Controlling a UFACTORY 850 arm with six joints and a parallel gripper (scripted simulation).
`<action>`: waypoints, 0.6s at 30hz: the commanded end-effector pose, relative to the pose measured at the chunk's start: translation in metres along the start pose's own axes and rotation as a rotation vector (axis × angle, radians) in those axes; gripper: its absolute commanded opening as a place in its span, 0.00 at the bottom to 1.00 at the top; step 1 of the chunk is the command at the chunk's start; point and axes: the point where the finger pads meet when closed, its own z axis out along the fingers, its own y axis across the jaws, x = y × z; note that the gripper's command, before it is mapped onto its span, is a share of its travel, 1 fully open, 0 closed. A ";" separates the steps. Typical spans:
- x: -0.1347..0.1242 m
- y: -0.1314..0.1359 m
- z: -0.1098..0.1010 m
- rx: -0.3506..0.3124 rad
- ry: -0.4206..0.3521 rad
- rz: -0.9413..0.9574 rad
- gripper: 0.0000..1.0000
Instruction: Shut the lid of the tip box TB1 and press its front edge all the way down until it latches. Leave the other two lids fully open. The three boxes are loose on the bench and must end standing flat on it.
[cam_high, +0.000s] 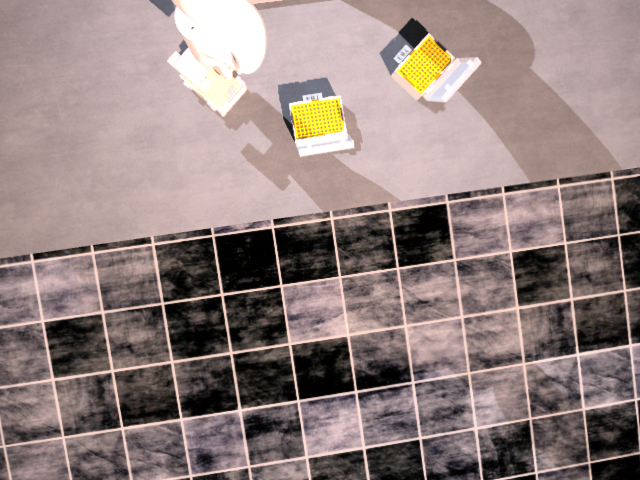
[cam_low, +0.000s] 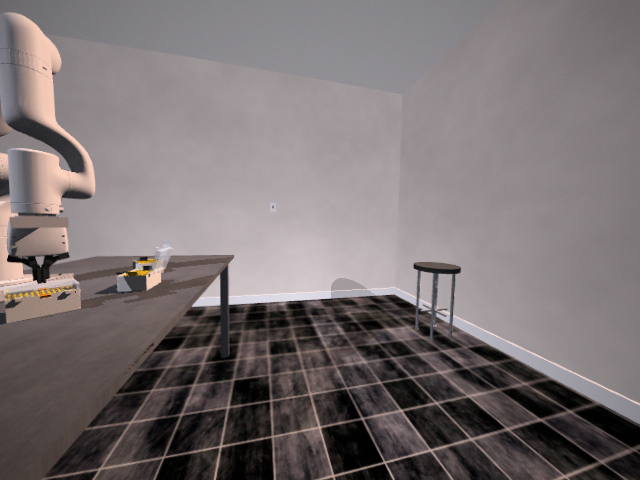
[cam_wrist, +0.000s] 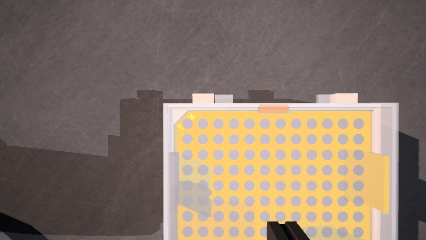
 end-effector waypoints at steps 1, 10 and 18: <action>0.001 0.000 0.000 0.000 0.001 0.000 0.00; 0.001 0.000 0.000 0.000 0.001 0.000 0.00; 0.001 0.000 -0.005 0.000 0.001 0.000 0.00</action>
